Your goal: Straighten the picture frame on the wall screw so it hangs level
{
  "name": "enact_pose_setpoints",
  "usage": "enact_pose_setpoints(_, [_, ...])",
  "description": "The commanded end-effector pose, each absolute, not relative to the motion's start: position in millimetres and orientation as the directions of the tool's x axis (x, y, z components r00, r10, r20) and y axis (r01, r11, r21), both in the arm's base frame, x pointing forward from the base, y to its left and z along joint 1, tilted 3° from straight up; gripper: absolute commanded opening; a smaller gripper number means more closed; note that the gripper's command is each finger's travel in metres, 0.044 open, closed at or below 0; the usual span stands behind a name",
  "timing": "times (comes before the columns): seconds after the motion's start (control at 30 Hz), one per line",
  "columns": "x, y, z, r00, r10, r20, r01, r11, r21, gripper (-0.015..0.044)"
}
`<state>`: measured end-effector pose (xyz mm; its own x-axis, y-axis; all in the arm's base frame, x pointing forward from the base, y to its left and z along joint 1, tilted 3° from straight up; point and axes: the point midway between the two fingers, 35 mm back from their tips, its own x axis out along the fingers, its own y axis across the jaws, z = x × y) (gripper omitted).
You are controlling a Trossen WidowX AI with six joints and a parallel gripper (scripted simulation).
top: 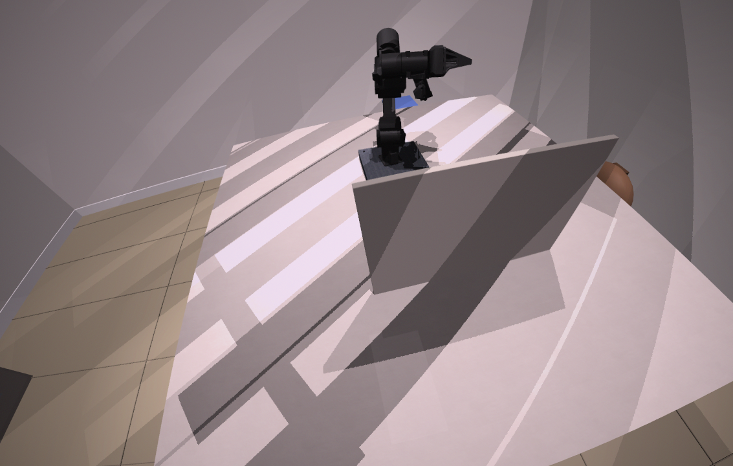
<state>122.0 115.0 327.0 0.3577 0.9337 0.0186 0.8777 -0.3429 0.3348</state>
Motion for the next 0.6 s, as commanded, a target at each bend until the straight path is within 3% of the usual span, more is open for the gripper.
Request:
enact_pose_setpoints(0.0, [122,115,328,0.357,0.934,0.029,0.883,-0.348,0.315,0.0374])
enact_pose_setpoints(0.13, [128,118,352,0.358,0.905,0.229,0.933,-0.34,-0.115,0.0269])
enact_pose_setpoints(0.23, [137,116,369,0.387,0.841,0.378,0.858,-0.18,-0.48,0.026])
enact_pose_setpoints(0.33, [149,111,379,0.444,0.752,0.486,0.671,0.08,-0.738,0.026])
enact_pose_setpoints(0.43, [164,105,381,0.525,0.652,0.548,0.405,0.375,-0.834,0.026])
enact_pose_setpoints(0.57, [184,97,373,0.653,0.512,0.558,0.059,0.7,-0.712,0.026])
